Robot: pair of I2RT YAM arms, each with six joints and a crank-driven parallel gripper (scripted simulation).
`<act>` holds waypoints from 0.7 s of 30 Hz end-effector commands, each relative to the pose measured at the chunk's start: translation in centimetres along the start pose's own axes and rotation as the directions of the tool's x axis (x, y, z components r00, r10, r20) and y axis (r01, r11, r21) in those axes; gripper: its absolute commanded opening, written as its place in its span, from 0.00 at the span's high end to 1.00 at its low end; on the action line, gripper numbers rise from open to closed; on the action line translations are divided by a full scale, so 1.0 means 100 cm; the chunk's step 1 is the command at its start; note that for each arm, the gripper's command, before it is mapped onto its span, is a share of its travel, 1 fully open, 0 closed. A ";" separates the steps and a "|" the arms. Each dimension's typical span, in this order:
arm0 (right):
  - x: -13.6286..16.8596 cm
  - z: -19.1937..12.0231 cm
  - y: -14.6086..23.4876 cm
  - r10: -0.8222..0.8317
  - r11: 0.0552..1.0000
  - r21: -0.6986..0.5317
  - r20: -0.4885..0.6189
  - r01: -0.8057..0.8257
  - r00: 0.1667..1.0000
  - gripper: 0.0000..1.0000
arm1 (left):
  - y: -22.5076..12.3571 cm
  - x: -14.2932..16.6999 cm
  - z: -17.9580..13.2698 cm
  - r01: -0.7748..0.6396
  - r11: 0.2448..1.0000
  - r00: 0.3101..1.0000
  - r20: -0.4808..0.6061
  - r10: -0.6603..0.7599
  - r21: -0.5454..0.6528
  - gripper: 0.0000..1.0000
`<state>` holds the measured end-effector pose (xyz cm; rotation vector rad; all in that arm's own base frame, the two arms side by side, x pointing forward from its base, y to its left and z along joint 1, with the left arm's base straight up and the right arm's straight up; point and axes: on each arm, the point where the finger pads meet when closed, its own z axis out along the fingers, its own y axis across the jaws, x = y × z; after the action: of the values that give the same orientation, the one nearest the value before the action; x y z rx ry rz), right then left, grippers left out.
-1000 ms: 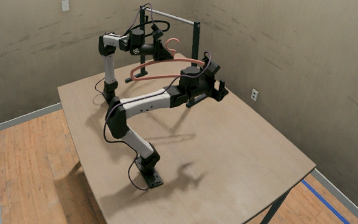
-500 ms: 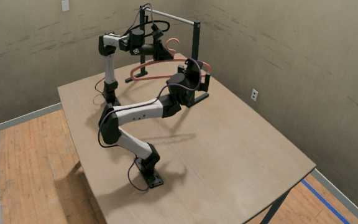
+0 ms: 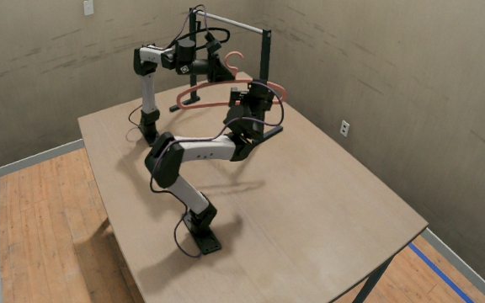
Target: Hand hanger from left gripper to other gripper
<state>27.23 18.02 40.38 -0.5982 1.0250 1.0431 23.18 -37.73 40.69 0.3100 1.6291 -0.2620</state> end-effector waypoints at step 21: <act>-0.013 0.016 0.015 0.004 0.991 -0.132 0.100 0.009 0.995 0.00 | 0.002 -0.008 -0.002 0.026 1.000 1.000 0.017 -0.026 0.001 0.98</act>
<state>26.75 19.18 40.92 -0.6287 0.9227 1.1369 23.18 -37.73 40.69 0.3101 1.6291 -0.2620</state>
